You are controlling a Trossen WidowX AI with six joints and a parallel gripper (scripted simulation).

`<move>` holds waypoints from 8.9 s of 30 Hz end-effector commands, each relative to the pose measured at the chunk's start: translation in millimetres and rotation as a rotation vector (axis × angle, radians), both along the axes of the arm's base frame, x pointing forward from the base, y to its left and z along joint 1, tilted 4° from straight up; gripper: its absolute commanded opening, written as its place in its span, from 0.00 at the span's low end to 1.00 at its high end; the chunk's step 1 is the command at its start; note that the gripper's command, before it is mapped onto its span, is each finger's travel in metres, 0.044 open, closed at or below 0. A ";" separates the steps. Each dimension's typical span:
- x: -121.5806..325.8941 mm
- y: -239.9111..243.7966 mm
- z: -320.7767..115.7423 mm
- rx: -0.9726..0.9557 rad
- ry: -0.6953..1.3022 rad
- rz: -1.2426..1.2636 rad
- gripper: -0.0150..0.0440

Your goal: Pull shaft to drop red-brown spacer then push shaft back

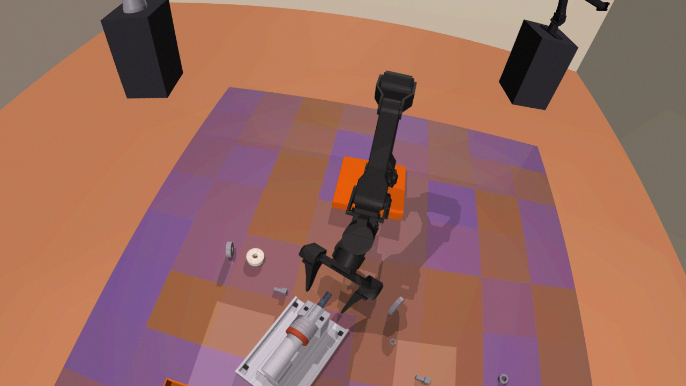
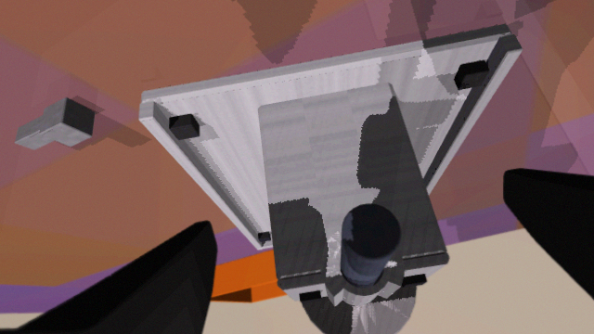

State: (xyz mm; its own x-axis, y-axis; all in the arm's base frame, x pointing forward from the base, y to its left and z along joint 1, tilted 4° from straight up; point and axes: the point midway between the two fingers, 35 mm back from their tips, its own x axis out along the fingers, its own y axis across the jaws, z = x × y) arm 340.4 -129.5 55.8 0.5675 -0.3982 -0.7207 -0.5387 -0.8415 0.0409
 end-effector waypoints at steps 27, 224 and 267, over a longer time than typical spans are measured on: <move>5.3 -2.8 -5.5 0.000 -0.001 0.005 1.00; -17.9 10.8 -11.3 0.001 0.001 0.005 0.25; -22.0 13.4 -11.3 0.001 0.001 0.005 0.25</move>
